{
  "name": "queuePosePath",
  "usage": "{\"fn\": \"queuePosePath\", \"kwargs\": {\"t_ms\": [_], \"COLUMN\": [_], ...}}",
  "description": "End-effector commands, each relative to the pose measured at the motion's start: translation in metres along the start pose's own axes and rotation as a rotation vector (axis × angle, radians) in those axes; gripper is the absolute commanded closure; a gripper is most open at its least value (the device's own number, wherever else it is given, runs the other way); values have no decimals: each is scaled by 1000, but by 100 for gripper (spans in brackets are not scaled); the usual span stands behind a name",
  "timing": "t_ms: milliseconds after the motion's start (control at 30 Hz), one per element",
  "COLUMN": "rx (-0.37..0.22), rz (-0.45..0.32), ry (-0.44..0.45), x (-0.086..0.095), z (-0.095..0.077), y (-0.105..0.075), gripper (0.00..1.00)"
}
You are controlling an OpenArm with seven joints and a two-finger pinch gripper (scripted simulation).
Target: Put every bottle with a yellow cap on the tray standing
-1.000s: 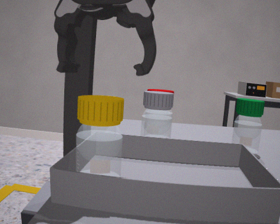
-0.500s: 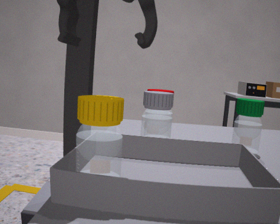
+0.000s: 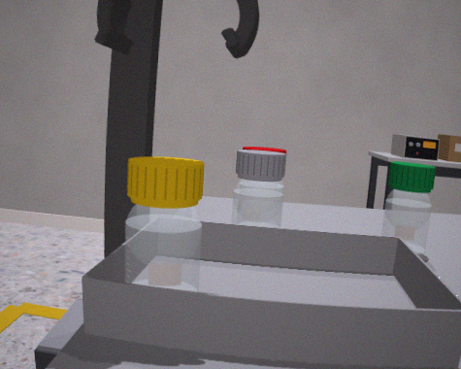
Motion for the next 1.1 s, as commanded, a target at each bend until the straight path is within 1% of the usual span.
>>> {"fn": "queuePosePath", "kwargs": {"t_ms": [0,300,533,867,1067], "rx": [-2,-2,-2,0,0], "rz": [-2,-2,-2,-6,-6], "ry": [0,0,0,-1,-1], "x": [7,65,65,88,88], "z": [0,7,7,9,9], "y": [-4,-38,-38,-52,-52], "gripper": [48,48,48,48,48]}}
Point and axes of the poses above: the point where the finger pads meet when closed, its own y axis out along the fingers, its own x axis across the jaws, z = x × y, the point moved 3 cm from there along -y, back along the fingers, and after that the axes turned 9 degrees about -y, right-handed, at the moved point
